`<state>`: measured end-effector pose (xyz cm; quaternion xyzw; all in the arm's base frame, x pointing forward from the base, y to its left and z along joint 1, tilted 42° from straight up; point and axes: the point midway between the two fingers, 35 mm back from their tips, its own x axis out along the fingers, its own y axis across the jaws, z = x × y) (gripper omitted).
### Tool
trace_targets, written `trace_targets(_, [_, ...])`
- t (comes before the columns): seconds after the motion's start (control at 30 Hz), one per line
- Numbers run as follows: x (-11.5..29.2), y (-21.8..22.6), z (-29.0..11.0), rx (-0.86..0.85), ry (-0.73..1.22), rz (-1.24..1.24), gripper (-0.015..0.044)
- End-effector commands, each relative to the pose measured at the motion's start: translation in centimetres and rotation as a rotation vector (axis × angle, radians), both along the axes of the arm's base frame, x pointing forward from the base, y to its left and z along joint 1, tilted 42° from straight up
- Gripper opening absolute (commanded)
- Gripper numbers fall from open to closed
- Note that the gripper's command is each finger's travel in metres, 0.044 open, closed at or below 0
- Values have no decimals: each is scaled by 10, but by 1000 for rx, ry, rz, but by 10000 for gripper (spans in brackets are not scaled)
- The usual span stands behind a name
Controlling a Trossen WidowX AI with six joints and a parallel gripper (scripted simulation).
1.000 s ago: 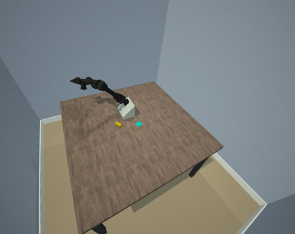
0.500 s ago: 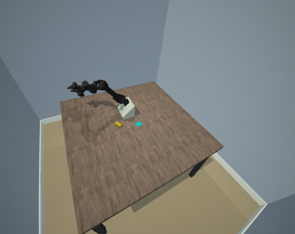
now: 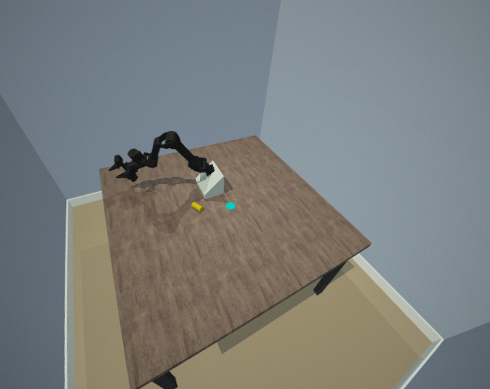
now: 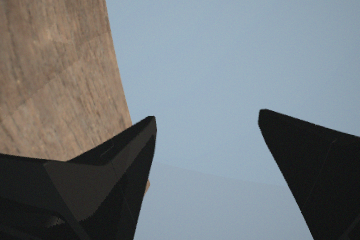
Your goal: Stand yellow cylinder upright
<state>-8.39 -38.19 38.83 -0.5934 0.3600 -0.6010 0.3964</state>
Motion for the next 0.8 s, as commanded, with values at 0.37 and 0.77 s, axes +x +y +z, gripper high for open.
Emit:
trace_targets(0.37, [143,-26,-53,318,-277,320,309])
trace_targets(0.77, [253,3,-105,631,-379,485,309])
